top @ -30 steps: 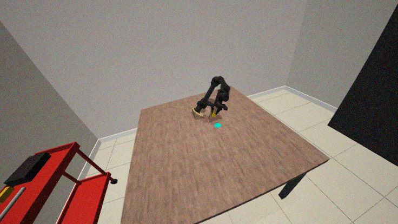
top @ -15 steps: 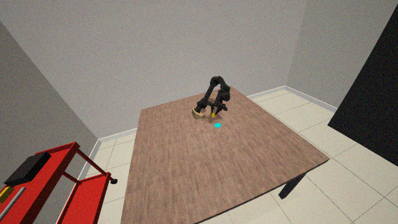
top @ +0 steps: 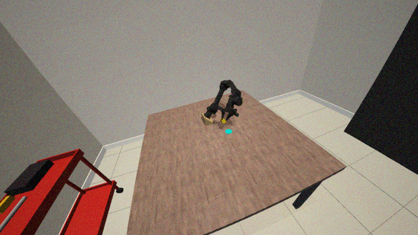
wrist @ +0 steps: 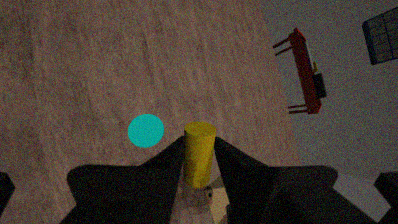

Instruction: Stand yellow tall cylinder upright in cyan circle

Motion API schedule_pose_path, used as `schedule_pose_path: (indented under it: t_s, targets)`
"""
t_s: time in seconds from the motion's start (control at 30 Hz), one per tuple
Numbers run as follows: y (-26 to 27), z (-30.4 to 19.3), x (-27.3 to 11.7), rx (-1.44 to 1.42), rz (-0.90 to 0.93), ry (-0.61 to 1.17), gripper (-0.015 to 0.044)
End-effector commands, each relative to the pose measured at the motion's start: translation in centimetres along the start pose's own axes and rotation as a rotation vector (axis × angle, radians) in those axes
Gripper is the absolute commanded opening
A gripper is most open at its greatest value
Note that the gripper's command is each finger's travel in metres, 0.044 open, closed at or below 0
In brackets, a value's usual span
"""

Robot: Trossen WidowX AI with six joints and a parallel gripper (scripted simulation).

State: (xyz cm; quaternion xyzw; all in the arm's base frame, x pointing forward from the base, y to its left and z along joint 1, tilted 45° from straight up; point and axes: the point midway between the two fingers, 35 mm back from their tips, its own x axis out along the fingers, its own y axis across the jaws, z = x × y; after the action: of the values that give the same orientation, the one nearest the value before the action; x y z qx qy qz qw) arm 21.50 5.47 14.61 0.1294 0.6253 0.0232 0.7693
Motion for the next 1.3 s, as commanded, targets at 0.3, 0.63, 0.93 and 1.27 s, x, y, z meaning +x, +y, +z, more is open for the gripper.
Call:
schedule_pose_path:
  t_s: [0.3,0.63,0.93,1.27]
  targets:
    - [-0.14,-0.09,0.14,0.011,-0.035,-0.073,0.0105]
    - [-0.13,-0.05,0.14,0.02,-0.053,-0.133,0.0105]
    - [-0.11,0.0,0.1,0.03,-0.064,-0.188,0.0105]
    - [-0.06,0.08,0.02,0.044,-0.072,-0.251,0.0105]
